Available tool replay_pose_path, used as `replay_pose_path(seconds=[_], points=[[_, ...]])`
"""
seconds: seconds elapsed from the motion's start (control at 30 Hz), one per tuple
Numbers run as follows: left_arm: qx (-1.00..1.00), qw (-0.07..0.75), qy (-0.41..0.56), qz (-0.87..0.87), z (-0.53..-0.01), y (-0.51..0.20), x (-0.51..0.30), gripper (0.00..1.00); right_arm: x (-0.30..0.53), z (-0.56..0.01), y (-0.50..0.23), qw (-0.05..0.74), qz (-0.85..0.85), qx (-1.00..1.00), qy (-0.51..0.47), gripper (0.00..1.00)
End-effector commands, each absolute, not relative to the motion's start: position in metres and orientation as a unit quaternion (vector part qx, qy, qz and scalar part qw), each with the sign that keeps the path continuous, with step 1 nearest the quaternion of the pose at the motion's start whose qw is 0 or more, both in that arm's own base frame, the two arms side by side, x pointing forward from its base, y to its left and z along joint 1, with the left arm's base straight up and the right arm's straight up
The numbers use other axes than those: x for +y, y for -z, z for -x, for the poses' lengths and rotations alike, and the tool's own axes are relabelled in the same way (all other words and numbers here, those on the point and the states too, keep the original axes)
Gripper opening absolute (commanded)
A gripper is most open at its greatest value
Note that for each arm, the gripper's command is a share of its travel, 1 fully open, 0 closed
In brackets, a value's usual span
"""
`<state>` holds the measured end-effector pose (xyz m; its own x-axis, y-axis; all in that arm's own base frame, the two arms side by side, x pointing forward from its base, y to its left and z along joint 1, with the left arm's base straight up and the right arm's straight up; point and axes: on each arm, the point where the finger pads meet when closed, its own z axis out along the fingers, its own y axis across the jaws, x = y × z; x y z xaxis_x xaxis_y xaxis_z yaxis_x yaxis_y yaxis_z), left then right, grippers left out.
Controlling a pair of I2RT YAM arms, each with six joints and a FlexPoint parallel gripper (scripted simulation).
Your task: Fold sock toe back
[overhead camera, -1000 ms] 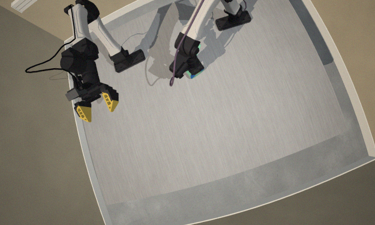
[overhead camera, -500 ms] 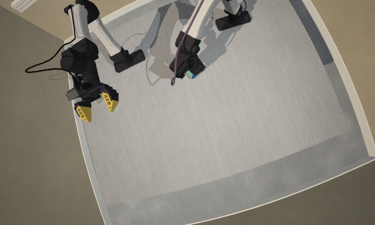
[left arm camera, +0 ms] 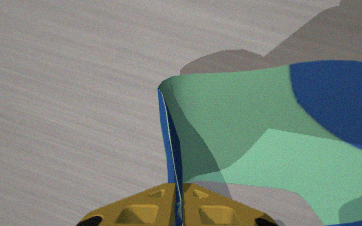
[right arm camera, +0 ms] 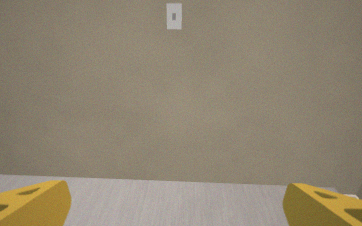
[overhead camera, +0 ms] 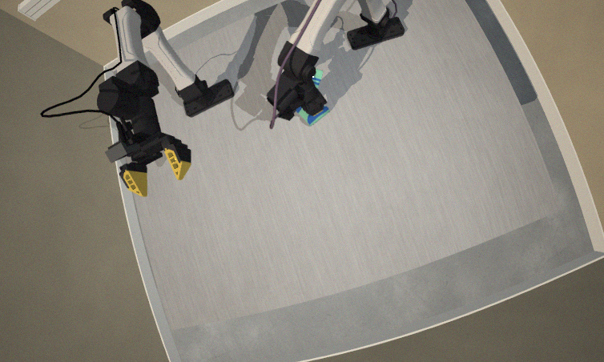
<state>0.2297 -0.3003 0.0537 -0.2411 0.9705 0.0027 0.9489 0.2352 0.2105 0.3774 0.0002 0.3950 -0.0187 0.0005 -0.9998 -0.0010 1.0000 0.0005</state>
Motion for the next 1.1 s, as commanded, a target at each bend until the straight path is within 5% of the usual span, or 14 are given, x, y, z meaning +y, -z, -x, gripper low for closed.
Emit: replay_pose_path(seconds=[0.0, 1.07], points=[[0.783, 0.086, -0.081, -0.611, -0.230, -0.063, -0.307, 0.05, 0.000, -0.375, -0.402, 0.707, 0.000, 0.707, 0.000, 1.00], [0.782, 0.142, -0.146, -0.588, -0.213, -0.053, -0.307, 0.05, 0.000, -0.375, -0.402, 0.707, 0.000, 0.707, 0.000, 1.00]])
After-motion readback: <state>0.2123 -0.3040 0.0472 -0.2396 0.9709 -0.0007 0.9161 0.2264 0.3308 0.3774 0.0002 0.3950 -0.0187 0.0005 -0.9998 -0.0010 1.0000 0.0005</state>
